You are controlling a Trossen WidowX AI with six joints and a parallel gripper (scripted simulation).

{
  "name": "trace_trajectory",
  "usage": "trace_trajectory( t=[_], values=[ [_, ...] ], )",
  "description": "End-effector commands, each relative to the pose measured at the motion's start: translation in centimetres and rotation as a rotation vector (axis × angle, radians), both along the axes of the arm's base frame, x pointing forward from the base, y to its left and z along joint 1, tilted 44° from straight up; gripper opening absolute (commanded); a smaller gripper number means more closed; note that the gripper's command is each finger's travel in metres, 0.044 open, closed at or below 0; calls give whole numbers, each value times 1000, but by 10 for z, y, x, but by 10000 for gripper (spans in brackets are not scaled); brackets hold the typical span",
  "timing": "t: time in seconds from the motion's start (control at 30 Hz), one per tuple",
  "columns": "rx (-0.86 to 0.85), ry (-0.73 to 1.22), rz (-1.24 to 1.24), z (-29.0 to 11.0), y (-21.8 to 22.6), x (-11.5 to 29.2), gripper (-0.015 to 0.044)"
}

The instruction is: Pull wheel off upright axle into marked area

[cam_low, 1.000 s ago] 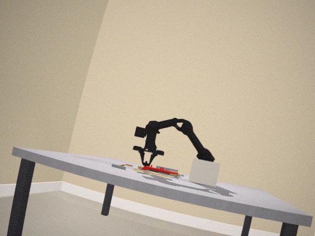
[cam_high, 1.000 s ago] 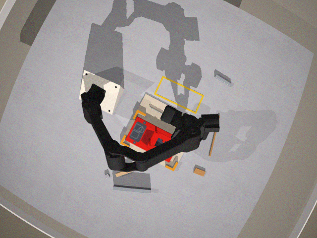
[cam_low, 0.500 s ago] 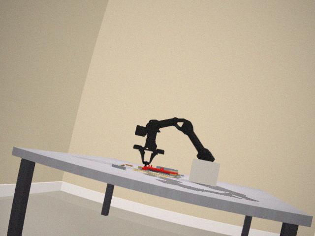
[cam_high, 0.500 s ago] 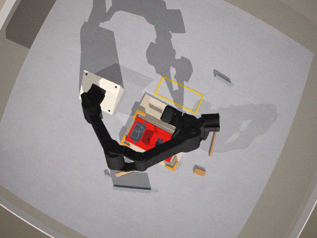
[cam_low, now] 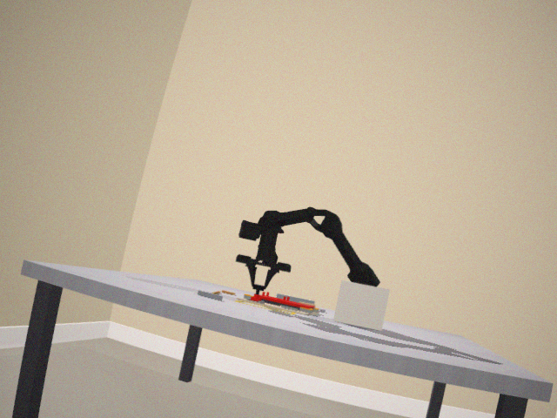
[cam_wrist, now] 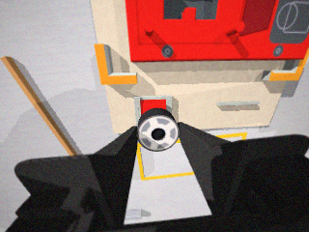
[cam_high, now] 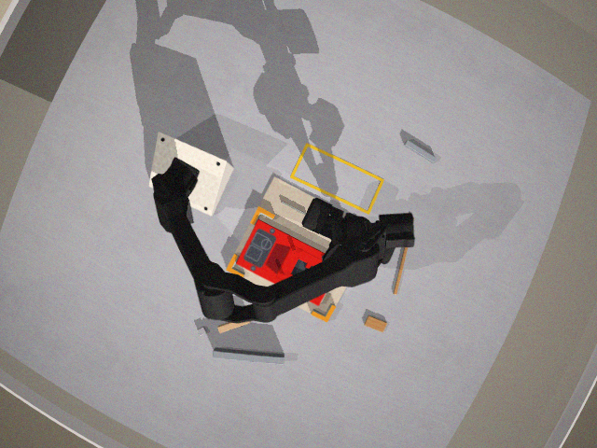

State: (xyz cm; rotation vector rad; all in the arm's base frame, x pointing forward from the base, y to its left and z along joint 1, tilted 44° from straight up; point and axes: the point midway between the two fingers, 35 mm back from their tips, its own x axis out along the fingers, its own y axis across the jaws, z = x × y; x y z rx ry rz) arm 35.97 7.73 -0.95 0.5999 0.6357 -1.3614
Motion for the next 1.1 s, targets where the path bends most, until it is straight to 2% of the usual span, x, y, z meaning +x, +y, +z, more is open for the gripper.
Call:
trace_trajectory(
  t=[0.0, 1.07],
  values=[
    [5, -6, 3, 2, 4, 0, 0],
    [5, -7, 6, 10, 12, -1, 0]
  ],
)
